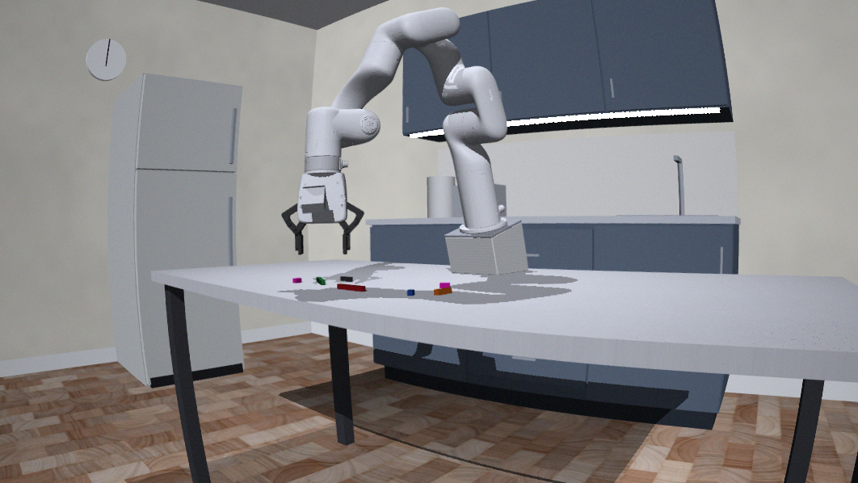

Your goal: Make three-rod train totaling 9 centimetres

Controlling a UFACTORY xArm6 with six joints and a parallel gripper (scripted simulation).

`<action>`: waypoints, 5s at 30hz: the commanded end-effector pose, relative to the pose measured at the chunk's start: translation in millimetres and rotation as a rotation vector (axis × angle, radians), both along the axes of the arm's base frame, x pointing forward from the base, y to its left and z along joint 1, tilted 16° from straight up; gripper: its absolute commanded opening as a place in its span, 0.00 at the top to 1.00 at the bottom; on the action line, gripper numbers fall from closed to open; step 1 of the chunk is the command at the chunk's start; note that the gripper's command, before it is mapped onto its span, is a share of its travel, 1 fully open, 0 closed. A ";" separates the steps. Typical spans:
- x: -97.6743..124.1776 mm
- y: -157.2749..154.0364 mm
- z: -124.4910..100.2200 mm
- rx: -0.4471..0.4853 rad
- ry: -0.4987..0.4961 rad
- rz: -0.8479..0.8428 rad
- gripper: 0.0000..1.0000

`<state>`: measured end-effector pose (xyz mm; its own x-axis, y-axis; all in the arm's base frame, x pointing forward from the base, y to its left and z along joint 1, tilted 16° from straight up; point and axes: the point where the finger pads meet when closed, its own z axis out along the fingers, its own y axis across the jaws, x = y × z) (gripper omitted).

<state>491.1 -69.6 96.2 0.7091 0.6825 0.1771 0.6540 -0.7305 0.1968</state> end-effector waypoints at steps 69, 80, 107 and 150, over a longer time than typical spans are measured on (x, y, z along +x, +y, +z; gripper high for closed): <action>-13.5 27.8 -2.1 0.053 -0.004 -0.222 0.00; -37.1 65.0 -7.8 0.130 -0.010 -0.533 0.00; -96.8 132.7 -22.1 0.305 -0.035 -1.172 0.00; -158.3 178.4 -37.1 0.472 -0.044 -1.713 0.76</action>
